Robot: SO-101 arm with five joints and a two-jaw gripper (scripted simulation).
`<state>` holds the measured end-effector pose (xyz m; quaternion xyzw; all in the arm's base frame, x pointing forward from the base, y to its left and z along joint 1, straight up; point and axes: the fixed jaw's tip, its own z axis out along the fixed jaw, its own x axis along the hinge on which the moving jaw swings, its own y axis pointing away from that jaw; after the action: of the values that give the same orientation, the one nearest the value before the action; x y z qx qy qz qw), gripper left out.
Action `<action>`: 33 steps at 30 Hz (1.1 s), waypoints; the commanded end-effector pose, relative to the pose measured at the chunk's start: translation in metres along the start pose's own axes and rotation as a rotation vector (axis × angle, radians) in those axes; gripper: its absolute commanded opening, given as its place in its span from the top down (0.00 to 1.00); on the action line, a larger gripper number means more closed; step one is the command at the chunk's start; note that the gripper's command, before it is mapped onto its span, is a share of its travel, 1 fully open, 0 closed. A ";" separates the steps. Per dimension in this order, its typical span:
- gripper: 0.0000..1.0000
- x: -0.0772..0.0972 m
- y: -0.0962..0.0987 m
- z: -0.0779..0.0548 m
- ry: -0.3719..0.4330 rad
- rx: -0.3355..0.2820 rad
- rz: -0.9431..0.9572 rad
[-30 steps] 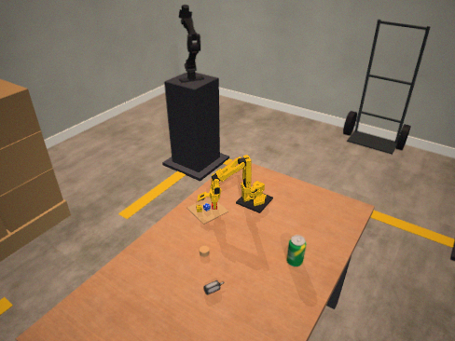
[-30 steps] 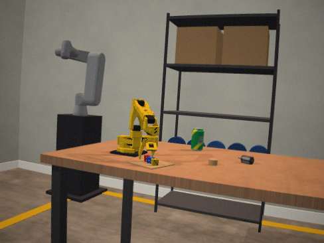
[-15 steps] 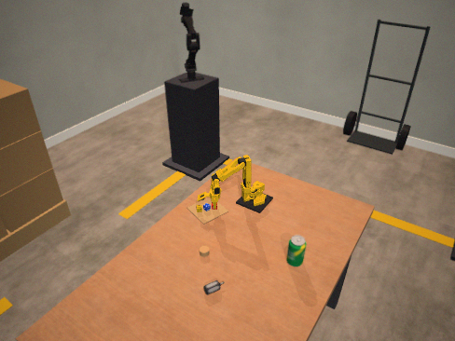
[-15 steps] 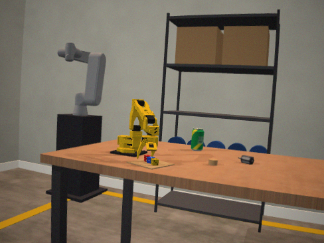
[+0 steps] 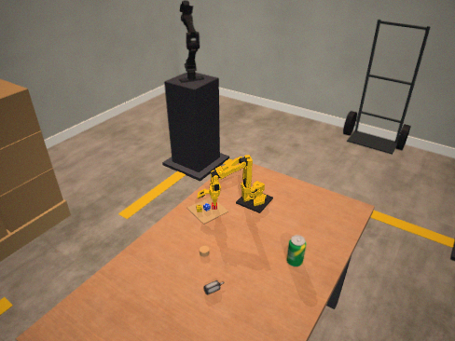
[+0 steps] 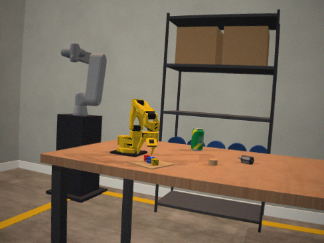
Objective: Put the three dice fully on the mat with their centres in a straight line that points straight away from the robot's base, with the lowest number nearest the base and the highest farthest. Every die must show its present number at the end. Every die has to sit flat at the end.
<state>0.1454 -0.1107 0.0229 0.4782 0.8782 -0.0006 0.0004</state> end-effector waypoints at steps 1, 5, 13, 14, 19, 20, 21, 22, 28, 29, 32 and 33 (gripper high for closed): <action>0.67 -0.002 -0.001 -0.014 -0.008 -0.004 0.009; 0.67 0.000 -0.001 -0.027 -0.008 -0.004 0.009; 0.67 0.001 -0.002 -0.037 -0.008 -0.004 0.009; 0.67 0.001 -0.002 -0.037 -0.008 -0.004 0.009; 0.67 0.001 -0.002 -0.037 -0.008 -0.004 0.009; 0.67 0.001 -0.002 -0.037 -0.008 -0.004 0.009; 0.67 0.001 -0.002 -0.037 -0.008 -0.004 0.009; 0.67 0.001 -0.002 -0.037 -0.008 -0.004 0.009; 0.67 0.001 -0.002 -0.037 -0.008 -0.004 0.009; 0.67 0.001 -0.002 -0.037 -0.008 -0.004 0.009; 0.67 0.001 -0.002 -0.037 -0.008 -0.004 0.009; 0.67 0.001 -0.002 -0.037 -0.008 -0.004 0.009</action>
<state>0.1434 -0.1090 0.0557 0.4783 0.8782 0.0000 -0.0024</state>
